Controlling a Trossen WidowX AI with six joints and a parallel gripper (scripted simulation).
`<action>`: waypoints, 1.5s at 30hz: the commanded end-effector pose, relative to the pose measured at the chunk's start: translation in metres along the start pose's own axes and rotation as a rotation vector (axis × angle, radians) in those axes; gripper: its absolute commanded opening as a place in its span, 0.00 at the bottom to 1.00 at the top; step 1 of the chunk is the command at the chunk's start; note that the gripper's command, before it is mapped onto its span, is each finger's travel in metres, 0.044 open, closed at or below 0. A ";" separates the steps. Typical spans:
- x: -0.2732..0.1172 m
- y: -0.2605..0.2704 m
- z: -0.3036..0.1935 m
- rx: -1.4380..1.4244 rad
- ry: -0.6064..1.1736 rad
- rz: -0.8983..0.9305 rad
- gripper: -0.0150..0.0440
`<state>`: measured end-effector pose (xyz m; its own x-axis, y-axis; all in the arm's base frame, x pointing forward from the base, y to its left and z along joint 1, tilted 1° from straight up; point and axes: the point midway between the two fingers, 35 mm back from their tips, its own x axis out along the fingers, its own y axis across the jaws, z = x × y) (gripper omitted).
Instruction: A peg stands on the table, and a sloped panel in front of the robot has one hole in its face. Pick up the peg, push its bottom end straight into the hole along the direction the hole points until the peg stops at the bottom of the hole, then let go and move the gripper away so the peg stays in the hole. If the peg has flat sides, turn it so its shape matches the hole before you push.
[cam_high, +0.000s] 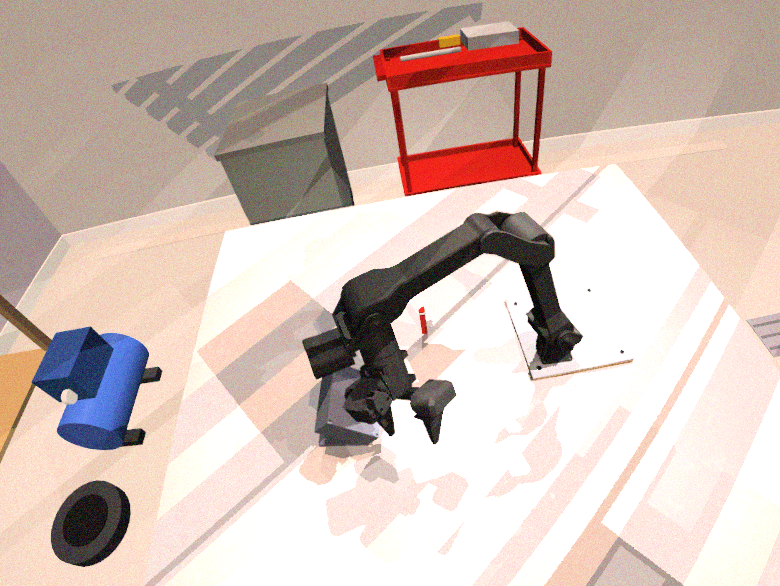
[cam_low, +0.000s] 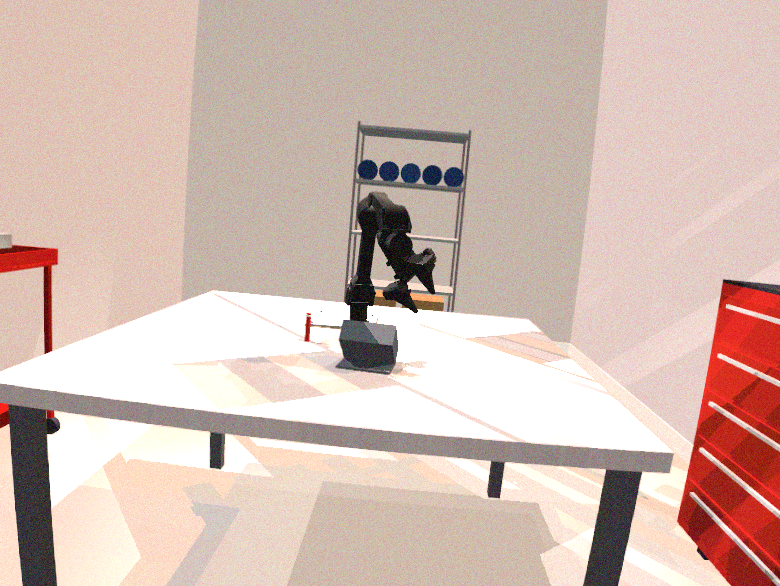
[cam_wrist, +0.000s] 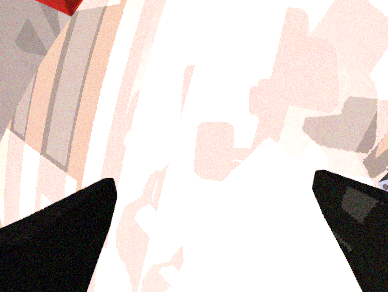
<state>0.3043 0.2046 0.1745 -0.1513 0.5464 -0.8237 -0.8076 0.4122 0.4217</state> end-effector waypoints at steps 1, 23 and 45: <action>-0.011 -0.018 -0.016 -0.056 0.013 -0.061 1.00; -0.065 -0.085 -0.108 -0.301 0.166 -0.297 1.00; -0.112 -0.110 -0.214 -0.489 0.421 -0.386 1.00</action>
<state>0.2964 -0.0412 0.1412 0.0739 0.1033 -0.9919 -0.9900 0.1278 -0.0604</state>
